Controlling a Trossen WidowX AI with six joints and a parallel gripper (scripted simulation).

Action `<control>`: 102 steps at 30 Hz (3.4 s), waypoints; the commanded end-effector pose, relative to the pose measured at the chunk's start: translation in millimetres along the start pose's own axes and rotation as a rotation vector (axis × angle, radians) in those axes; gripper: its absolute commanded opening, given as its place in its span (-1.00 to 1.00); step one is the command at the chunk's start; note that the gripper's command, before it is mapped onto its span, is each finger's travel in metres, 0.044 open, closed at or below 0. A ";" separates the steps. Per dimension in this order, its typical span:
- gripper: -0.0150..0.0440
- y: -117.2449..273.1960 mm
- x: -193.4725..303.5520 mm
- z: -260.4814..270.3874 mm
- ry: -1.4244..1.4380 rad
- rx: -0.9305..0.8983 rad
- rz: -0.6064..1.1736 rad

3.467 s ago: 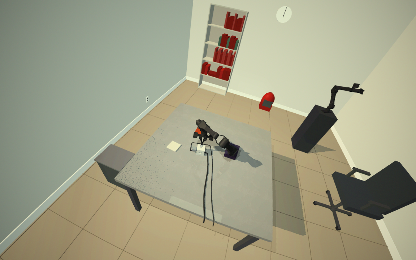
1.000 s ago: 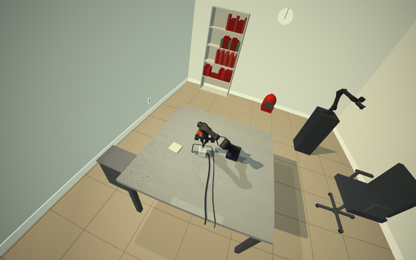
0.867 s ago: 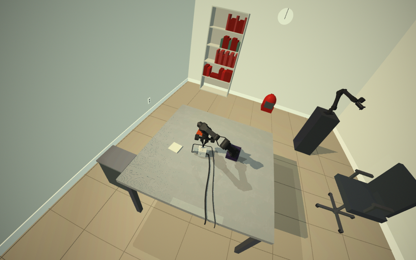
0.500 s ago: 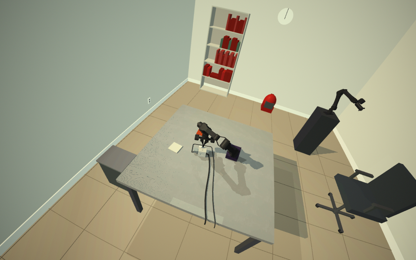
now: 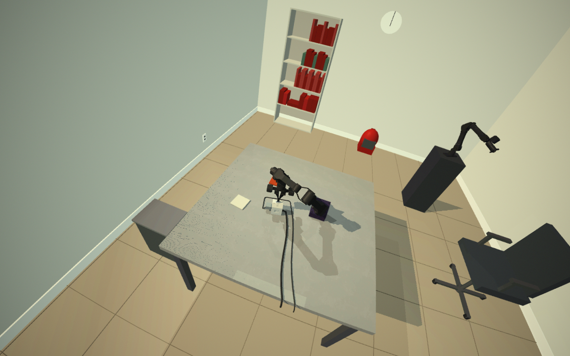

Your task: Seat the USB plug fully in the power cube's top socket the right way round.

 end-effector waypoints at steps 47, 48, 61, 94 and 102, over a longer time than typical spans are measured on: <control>-0.49 -6.1 -0.2 0.2 -0.002 -0.003 0.003; -0.49 -6.2 -0.2 0.2 -0.002 -0.003 0.003; -0.49 -7.8 -0.4 0.3 -0.002 -0.003 0.003; -0.49 -10.7 -0.6 0.3 -0.002 -0.003 0.004; -0.49 -10.7 -0.6 0.3 -0.002 -0.003 0.004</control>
Point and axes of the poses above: the point midway between the two fingers, 35 mm back from their tips, its own y axis back along the fingers, its own z axis across the jaws, x = y × z, the point moved 7 cm from there along y, back along the fingers, and after that the axes turned 11 degrees about -y, right-handed, at the moved point
